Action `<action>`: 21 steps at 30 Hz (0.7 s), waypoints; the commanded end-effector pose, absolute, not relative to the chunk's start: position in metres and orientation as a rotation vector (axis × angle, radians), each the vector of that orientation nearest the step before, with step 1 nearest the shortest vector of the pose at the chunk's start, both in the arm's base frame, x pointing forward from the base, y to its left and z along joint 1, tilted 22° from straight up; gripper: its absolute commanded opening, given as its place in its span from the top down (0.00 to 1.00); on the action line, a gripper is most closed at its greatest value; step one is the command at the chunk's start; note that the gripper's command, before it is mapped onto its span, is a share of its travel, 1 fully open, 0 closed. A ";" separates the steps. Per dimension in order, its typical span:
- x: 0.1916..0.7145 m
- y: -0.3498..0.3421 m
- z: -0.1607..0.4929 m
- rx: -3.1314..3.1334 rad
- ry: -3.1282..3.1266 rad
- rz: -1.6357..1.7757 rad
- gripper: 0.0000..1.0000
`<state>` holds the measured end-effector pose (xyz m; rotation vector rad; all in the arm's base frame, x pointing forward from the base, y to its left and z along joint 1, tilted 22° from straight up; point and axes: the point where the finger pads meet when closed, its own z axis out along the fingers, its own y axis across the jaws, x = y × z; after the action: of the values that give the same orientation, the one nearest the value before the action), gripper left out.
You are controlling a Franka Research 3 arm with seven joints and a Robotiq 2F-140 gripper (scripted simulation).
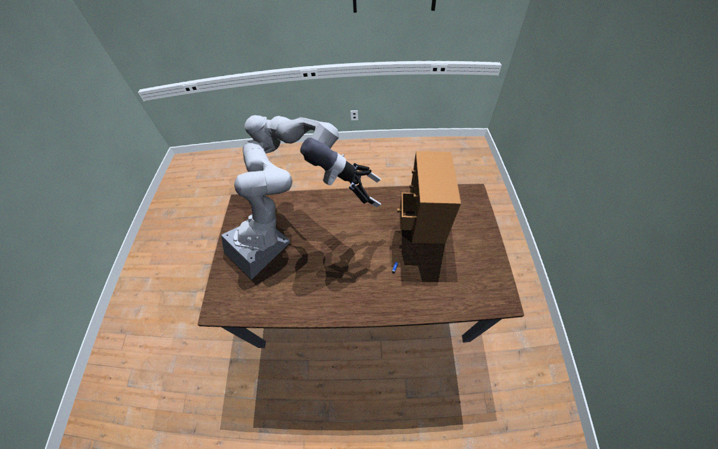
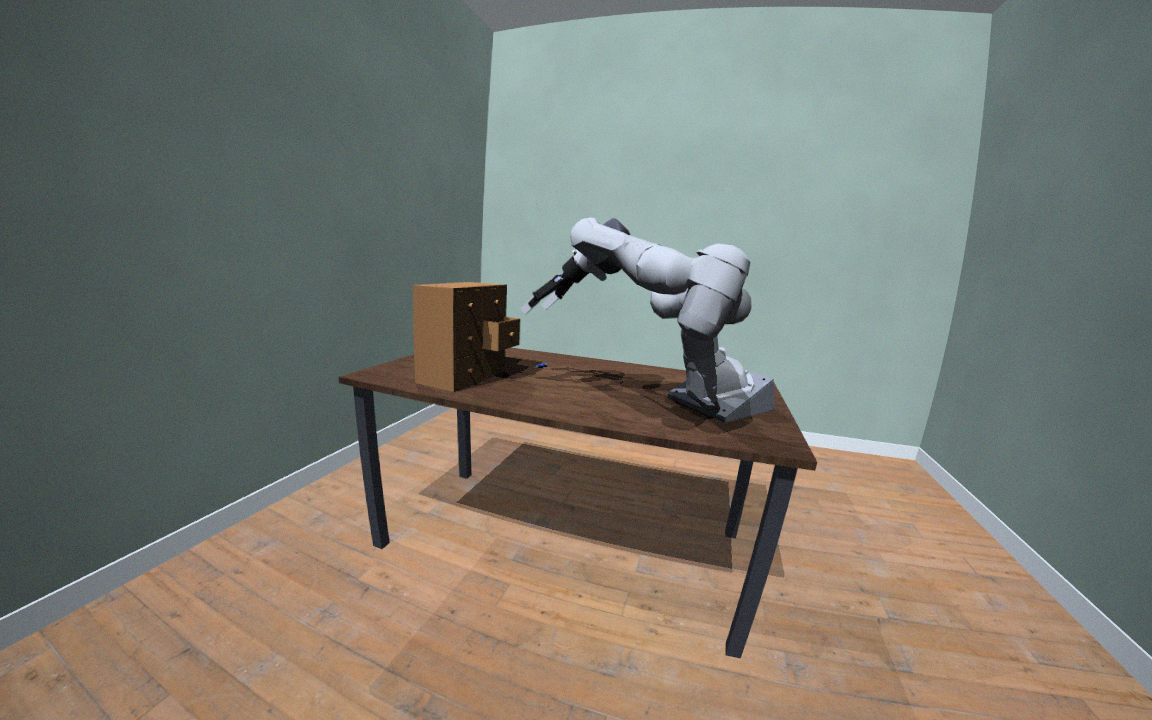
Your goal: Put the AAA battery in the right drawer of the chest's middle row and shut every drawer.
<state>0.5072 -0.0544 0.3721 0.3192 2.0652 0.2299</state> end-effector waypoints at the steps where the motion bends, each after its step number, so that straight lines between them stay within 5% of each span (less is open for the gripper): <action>1: 0.488 -0.050 0.368 0.337 2.073 0.240 0.00; 21: 0.464 -0.045 0.363 0.337 2.075 0.240 0.00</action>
<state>0.4656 -0.0448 0.3644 0.3197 2.0723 0.2303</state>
